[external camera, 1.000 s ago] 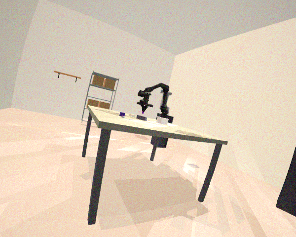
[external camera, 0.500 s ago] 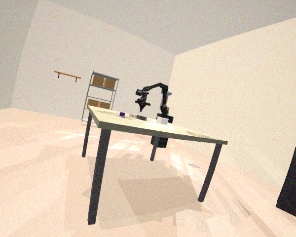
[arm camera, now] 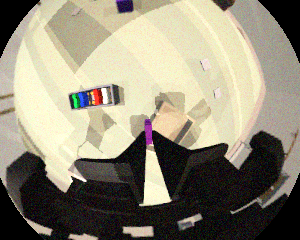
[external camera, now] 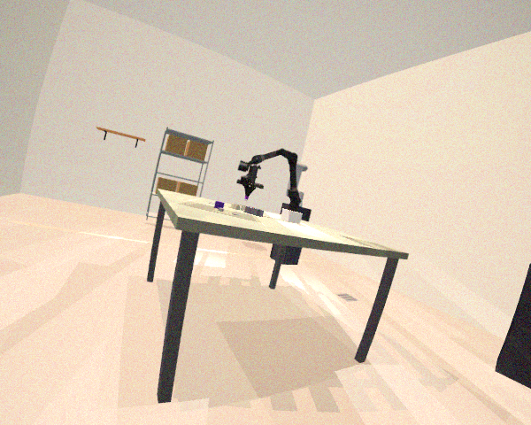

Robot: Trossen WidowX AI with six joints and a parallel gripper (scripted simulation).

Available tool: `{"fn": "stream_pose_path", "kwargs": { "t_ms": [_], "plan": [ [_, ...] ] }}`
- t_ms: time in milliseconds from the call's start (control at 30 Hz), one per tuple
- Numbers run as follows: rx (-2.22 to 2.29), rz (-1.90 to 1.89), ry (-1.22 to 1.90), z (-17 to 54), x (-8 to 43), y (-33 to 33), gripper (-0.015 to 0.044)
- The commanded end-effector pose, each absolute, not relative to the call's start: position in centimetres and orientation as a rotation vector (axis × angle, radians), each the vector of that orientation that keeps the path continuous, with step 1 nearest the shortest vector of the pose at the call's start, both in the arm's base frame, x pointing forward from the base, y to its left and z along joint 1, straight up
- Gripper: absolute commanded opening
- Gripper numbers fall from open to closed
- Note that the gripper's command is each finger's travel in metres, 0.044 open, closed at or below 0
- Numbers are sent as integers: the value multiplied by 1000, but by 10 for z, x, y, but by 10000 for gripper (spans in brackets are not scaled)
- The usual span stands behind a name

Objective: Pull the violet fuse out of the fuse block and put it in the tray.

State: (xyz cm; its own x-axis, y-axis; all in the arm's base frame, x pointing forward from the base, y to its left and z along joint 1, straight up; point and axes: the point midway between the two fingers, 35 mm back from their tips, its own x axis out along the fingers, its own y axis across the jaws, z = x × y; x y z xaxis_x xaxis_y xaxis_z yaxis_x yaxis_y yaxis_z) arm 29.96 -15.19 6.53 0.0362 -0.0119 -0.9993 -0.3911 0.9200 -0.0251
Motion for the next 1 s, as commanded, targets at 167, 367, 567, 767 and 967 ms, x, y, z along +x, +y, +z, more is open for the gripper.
{"fn": "stream_pose_path", "kwargs": {
  "t_ms": [167, 367, 567, 767, 967],
  "plan": [
    [-331, 301, 1528, 63, 282, -200, 0],
    [-332, 300, 1529, 63, 274, -219, 0],
    [-332, 300, 1529, 55, 274, -219, 0],
    [-332, 300, 1529, 46, 274, -220, 0],
    [-332, 300, 1529, 36, 275, -220, 0]
  ]
}}
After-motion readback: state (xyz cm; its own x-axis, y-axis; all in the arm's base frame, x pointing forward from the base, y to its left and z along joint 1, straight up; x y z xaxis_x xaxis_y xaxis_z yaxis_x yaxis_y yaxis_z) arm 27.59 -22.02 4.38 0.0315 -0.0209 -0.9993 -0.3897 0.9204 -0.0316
